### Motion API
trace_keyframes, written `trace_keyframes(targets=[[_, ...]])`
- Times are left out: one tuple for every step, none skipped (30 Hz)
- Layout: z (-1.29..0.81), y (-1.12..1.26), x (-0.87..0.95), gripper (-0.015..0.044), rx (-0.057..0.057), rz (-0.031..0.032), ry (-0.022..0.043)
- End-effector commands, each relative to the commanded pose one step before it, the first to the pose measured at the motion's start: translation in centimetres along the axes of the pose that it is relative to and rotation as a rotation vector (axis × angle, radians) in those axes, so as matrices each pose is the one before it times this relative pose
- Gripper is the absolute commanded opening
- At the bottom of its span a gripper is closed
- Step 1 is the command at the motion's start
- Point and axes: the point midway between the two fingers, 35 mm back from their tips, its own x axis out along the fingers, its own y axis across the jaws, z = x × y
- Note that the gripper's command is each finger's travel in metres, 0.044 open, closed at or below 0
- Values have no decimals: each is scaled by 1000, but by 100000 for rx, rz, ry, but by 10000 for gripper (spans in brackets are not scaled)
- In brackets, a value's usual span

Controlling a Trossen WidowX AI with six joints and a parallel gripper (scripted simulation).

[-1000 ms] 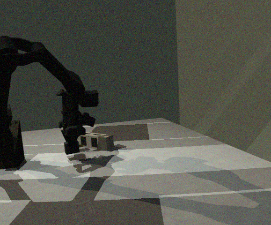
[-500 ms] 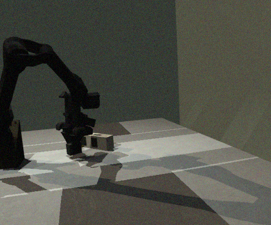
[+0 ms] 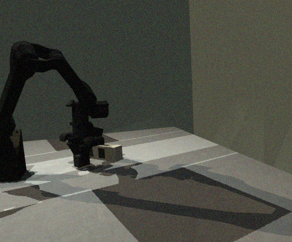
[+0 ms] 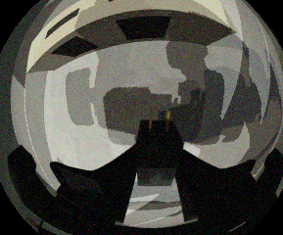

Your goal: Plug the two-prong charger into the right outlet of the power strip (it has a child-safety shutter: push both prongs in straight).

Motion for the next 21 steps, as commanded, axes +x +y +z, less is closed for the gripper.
trace_keyframes(targets=[[621,-115,-125,0,-754,-481,-509],[126,16,-6,0,-209,-10,0],[126,17,-6,0,-209,-10,0],[126,17,-5,0,-209,-10,0],[126,17,-5,0,-209,-10,0],[125,17,-5,0,-209,-10,0],[125,18,-4,0,-209,-10,0],[125,17,-4,0,-209,-10,0],[125,18,-4,0,-209,-10,0],[125,18,-4,0,-209,-11,1],[125,18,-3,0,-209,-11,1],[125,18,-3,0,-208,-11,1],[125,18,-3,0,-208,-11,1],[125,18,-3,0,-208,-11,1],[125,18,-2,0,-208,-11,1],[125,18,-2,0,-208,-11,1],[125,18,-2,0,-208,-11,1],[125,18,-1,0,-208,-11,1],[125,18,-1,0,-208,-12,2],[125,18,-1,0,-208,-12,2],[125,18,-1,0,-208,-12,2]])
